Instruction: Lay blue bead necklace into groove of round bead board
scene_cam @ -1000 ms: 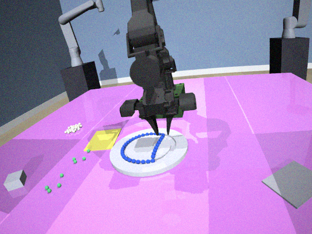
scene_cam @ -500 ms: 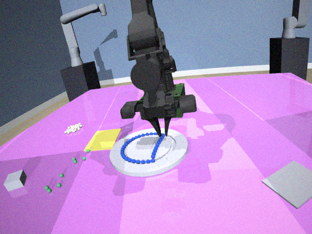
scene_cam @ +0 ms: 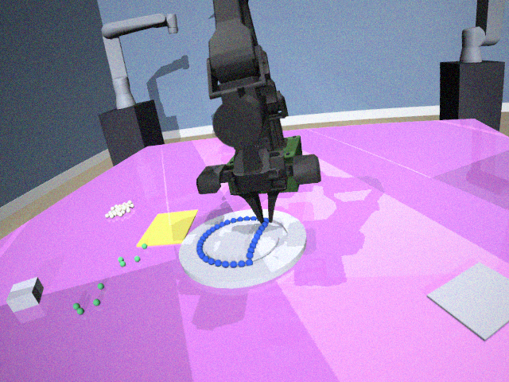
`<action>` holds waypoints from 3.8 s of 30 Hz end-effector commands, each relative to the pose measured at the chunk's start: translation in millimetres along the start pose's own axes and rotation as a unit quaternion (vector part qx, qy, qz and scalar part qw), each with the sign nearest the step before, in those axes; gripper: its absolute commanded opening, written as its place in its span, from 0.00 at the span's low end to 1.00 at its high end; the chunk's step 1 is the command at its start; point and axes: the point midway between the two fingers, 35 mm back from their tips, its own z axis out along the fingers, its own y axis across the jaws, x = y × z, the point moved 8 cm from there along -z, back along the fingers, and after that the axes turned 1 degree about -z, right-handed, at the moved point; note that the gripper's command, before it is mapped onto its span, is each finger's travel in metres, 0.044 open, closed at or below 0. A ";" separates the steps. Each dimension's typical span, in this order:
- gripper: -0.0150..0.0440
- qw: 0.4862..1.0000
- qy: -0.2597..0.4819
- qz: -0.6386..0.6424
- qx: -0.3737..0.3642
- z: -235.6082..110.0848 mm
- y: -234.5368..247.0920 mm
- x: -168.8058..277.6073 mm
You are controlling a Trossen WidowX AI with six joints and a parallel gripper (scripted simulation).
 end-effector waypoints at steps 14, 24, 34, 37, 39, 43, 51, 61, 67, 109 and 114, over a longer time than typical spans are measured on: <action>0.25 1.000 0.000 -0.001 0.001 -2.2 -0.1 0.0; 0.25 1.000 0.002 -0.003 0.002 -6.0 6.1 4.2; 0.25 1.000 0.003 -0.003 0.002 -0.4 7.9 5.3; 0.25 1.000 0.003 -0.003 0.002 1.9 7.9 5.4; 0.25 1.000 0.003 -0.003 0.002 1.9 7.9 5.4; 0.25 1.000 0.003 -0.003 0.002 1.9 7.9 5.4; 0.61 1.000 -0.003 -0.005 0.001 -1.2 7.7 3.8; 1.00 1.000 0.002 -0.004 0.001 -3.9 7.8 4.5; 1.00 1.000 0.002 -0.003 0.002 -6.0 7.9 4.4; 0.46 0.961 -0.003 0.276 0.002 -23.8 -16.7 -99.4; 0.46 0.962 -0.009 0.272 0.000 -31.1 -16.5 -100.7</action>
